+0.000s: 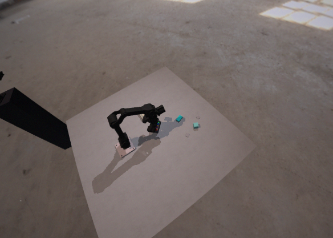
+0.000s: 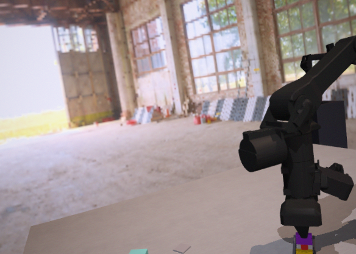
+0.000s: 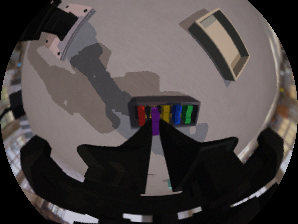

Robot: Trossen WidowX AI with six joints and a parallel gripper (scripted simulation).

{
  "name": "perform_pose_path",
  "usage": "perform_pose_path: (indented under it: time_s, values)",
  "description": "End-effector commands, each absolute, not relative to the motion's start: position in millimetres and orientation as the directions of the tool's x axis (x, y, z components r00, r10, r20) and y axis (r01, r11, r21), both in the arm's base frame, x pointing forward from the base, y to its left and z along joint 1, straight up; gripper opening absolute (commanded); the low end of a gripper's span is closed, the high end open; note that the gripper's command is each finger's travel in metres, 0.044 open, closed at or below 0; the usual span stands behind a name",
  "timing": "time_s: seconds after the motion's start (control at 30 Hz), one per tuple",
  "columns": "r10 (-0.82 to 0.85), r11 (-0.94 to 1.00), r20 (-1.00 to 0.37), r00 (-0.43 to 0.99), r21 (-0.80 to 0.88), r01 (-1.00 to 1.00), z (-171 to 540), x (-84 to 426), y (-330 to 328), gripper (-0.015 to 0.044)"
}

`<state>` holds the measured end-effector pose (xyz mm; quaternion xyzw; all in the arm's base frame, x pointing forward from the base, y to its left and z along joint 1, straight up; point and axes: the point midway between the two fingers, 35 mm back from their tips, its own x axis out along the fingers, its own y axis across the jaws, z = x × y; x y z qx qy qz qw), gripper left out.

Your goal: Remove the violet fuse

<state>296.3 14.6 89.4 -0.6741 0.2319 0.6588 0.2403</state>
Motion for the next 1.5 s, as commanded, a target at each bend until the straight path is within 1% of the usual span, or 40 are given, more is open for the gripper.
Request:
perform_pose_path:
  time_s: [0.0, 1.33, 1.47]
  values:
    - [0.000, -0.778, -0.999, 0.032, -0.020, -0.627, 93.7, 297.0, 14.0, 0.0000]
    - [-0.002, -0.779, -0.999, 0.032, -0.019, -0.627, 125.1, 295.6, 13.9, 0.0000]
    - [-0.001, -0.779, -0.999, 0.032, -0.020, -0.626, 125.7, 298.9, 27.1, 0.0000]
